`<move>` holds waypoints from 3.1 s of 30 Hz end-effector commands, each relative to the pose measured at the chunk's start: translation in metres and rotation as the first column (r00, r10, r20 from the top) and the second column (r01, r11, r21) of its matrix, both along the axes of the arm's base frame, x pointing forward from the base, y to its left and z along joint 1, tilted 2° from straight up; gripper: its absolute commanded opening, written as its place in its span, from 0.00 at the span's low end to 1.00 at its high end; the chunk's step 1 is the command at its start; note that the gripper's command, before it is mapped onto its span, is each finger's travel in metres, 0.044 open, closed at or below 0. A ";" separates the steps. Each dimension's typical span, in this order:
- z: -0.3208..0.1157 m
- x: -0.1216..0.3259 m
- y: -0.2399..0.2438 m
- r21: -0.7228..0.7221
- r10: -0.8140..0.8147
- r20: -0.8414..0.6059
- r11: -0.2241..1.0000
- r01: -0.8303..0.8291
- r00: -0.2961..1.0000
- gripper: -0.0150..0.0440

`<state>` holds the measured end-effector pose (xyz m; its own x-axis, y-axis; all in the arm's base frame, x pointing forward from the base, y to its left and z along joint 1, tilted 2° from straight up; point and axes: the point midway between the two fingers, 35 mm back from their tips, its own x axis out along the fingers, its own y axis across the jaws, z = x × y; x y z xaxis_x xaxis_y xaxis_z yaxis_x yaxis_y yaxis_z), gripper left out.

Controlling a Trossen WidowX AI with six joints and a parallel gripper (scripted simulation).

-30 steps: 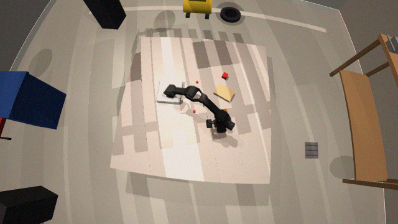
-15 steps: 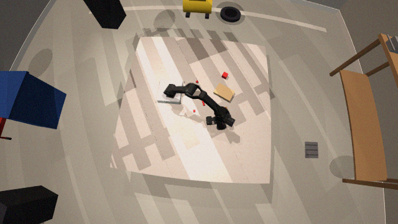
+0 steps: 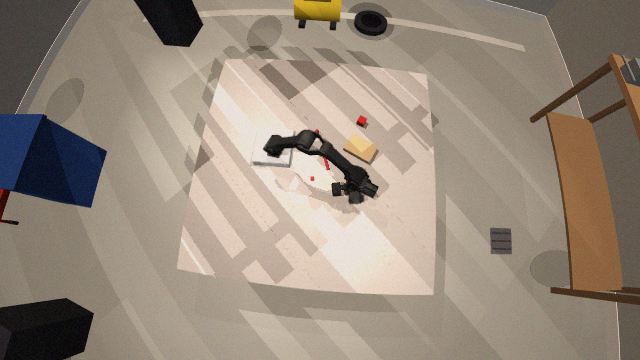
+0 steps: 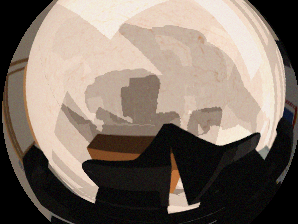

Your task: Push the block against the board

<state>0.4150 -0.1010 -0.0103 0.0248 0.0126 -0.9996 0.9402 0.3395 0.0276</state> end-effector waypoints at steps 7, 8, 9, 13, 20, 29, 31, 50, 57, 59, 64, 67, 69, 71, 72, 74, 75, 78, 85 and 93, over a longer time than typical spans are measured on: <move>-0.001 -0.004 0.018 0.005 0.003 -0.003 1.000 -0.003 1.000 0.25; -0.001 -0.004 0.020 0.005 0.003 -0.003 1.000 -0.003 1.000 0.25; -0.001 -0.005 0.021 0.005 0.003 -0.004 1.000 -0.003 1.000 0.25; -0.001 -0.006 0.027 0.005 0.003 -0.004 1.000 -0.003 1.000 0.25; -0.001 -0.008 0.037 0.006 0.003 -0.004 1.000 -0.003 1.000 0.25; -0.001 -0.009 0.051 0.007 0.003 -0.004 1.000 -0.003 1.000 0.25; -0.001 -0.010 0.053 0.007 0.003 -0.004 1.000 -0.003 1.000 0.25; -0.001 -0.010 0.068 0.008 0.003 -0.004 1.000 -0.003 1.000 0.25; -0.001 -0.005 0.057 0.008 0.003 -0.004 1.000 -0.003 1.000 0.25; -0.001 -0.004 0.054 0.007 0.003 -0.003 1.000 -0.003 1.000 0.25; -0.001 -0.002 0.046 0.007 0.003 -0.003 1.000 -0.003 1.000 0.25; -0.001 0.000 0.041 0.006 0.003 -0.003 1.000 -0.003 1.000 0.25; -0.001 0.001 0.038 0.006 0.003 -0.003 1.000 -0.003 1.000 0.25; -0.001 0.002 0.035 0.006 0.003 -0.003 1.000 -0.003 1.000 0.25; -0.001 0.002 0.033 0.006 0.003 -0.003 1.000 -0.003 1.000 0.25; -0.001 0.003 0.030 0.006 0.003 -0.003 1.000 -0.003 1.000 0.25; -0.001 0.003 0.029 0.005 0.003 -0.003 1.000 -0.003 1.000 0.25; -0.001 0.005 0.024 0.005 0.003 -0.003 1.000 -0.003 1.000 0.25; 0.042 0.005 0.023 0.004 0.002 -0.001 1.000 -0.002 1.000 0.25; 0.054 0.004 0.023 0.005 0.003 -0.003 1.000 -0.003 1.000 0.25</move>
<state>0.4217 -0.0788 0.0415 0.0343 0.0117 -0.9993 0.9401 0.3391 0.0363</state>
